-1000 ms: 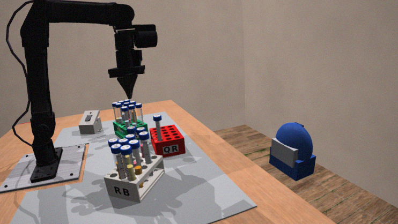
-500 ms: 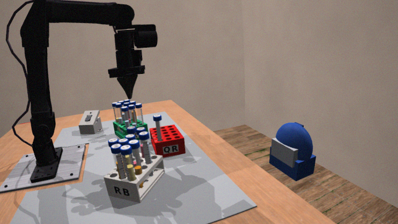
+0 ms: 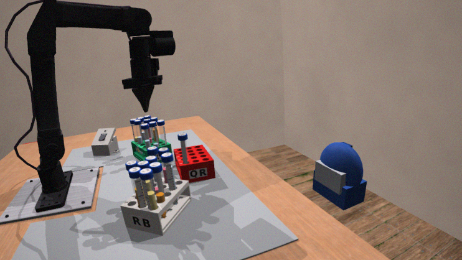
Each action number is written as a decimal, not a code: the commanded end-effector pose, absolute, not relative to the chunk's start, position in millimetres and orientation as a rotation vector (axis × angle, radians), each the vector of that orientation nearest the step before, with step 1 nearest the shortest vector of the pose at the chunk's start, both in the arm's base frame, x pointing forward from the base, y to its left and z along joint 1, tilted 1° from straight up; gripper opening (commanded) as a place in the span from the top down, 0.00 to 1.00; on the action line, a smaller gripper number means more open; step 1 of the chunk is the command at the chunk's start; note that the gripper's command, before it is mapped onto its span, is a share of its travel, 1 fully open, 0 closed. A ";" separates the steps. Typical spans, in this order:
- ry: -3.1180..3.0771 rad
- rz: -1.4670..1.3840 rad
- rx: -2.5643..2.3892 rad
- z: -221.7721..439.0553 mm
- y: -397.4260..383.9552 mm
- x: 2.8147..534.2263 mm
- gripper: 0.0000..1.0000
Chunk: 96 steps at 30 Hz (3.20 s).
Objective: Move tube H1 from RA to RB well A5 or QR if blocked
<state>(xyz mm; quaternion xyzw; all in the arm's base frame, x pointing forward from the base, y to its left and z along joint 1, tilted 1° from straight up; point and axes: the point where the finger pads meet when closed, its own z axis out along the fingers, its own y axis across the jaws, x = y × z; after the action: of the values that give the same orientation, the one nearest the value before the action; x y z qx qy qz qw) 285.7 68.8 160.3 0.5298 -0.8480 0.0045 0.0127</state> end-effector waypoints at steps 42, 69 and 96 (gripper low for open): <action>-2.714 0.037 1.641 170.3 92.7 290.5 1.00; -2.732 0.026 1.625 171.6 142.2 269.7 1.00; -2.729 0.027 1.630 171.6 142.3 269.6 1.00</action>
<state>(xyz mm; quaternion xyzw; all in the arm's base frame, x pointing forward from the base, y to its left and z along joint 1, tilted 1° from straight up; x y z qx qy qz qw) 260.4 139.2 159.3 0.5176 -0.8555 0.0067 0.0120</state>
